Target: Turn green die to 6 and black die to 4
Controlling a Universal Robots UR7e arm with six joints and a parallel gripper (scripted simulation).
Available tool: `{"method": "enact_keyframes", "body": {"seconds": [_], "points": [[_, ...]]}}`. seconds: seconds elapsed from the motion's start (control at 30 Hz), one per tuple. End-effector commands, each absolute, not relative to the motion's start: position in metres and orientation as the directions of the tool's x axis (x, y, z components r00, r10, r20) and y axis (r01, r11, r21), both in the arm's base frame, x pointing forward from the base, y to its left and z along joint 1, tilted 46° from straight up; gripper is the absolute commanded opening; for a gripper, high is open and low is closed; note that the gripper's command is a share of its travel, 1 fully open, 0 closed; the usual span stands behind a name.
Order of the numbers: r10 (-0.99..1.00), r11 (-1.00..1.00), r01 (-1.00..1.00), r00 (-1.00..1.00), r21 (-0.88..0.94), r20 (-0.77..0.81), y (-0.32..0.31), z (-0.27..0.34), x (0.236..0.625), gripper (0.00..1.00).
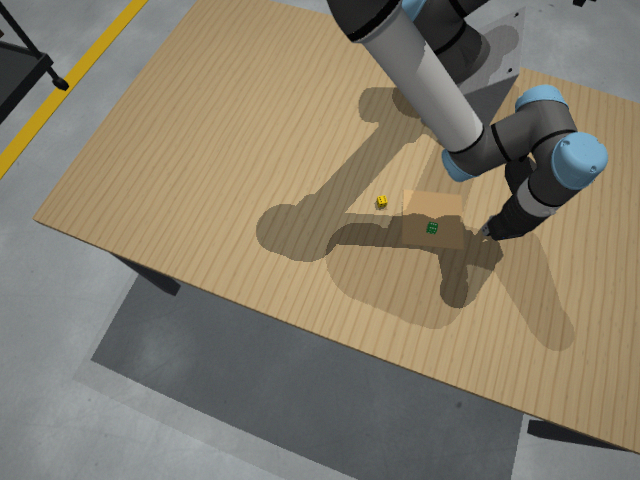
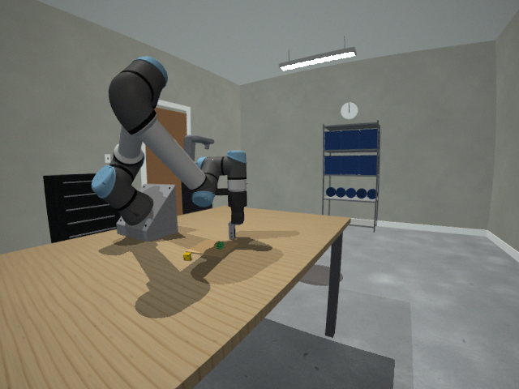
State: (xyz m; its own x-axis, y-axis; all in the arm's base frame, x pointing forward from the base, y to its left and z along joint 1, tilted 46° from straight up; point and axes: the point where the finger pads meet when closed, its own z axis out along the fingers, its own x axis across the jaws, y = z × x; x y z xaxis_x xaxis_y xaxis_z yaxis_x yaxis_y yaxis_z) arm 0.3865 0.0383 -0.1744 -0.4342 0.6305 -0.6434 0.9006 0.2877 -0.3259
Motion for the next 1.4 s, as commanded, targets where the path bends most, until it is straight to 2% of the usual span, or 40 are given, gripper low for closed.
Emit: {"method": "enact_keyframes", "body": {"seconds": [0.0,0.8,1.37], "points": [[0.63,0.288,0.901,-0.434,-0.325,-0.644,0.039,-0.174,0.387,0.4],[0.63,0.288,0.901,-0.434,-0.325,-0.644,0.042,-0.171,0.387,0.4],[0.63,0.288,0.901,-0.434,-0.325,-0.644,0.092,-0.123,0.388,0.4]]}}
